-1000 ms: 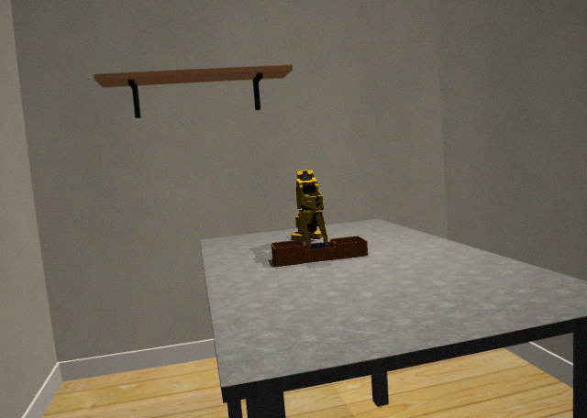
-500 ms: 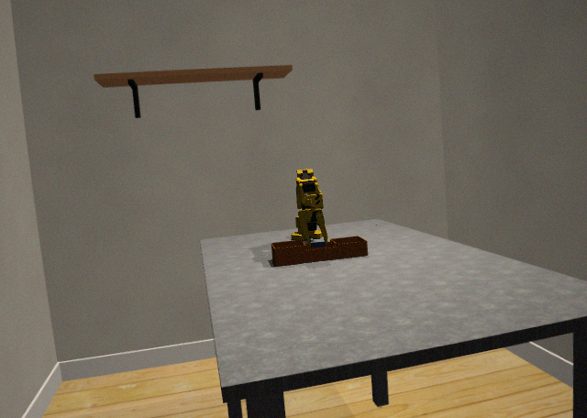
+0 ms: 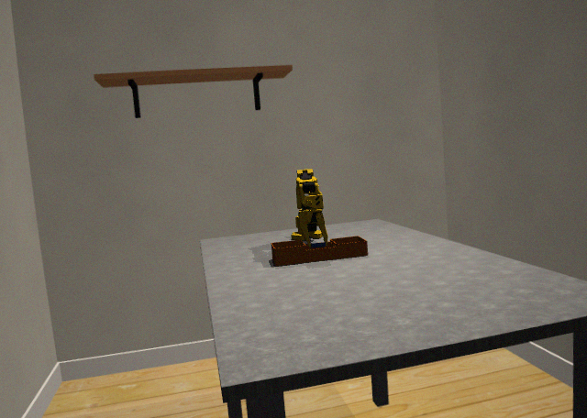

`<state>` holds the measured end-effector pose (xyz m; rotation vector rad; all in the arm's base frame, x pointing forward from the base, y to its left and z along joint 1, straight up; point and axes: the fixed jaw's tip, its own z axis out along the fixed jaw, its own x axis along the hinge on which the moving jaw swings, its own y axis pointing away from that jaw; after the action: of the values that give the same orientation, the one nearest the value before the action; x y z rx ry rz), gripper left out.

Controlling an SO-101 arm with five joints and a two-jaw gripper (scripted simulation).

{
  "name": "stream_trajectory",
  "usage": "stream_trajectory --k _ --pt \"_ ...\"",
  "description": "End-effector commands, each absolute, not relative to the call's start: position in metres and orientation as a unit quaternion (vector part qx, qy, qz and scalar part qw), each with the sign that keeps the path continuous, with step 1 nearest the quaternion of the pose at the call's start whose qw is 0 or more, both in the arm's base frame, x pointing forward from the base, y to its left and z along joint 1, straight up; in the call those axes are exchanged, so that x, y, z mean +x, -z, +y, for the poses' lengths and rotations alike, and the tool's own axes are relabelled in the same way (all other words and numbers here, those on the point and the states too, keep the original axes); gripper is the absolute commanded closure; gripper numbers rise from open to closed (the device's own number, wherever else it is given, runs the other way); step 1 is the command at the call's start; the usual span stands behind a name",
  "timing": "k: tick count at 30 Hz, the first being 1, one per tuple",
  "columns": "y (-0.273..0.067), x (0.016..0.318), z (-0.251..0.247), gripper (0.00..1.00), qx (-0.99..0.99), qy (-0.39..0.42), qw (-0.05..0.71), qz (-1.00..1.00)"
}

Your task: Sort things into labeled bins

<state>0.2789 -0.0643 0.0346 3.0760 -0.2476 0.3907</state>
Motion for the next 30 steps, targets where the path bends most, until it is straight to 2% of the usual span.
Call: stream_trajectory --k 1,30 --pt "-0.0498 0.2863 -0.0679 1.0 0.983 -0.165 0.021 -0.08" --pt "-0.0414 0.2868 -0.068 1.0 0.983 -0.165 0.021 -0.08"
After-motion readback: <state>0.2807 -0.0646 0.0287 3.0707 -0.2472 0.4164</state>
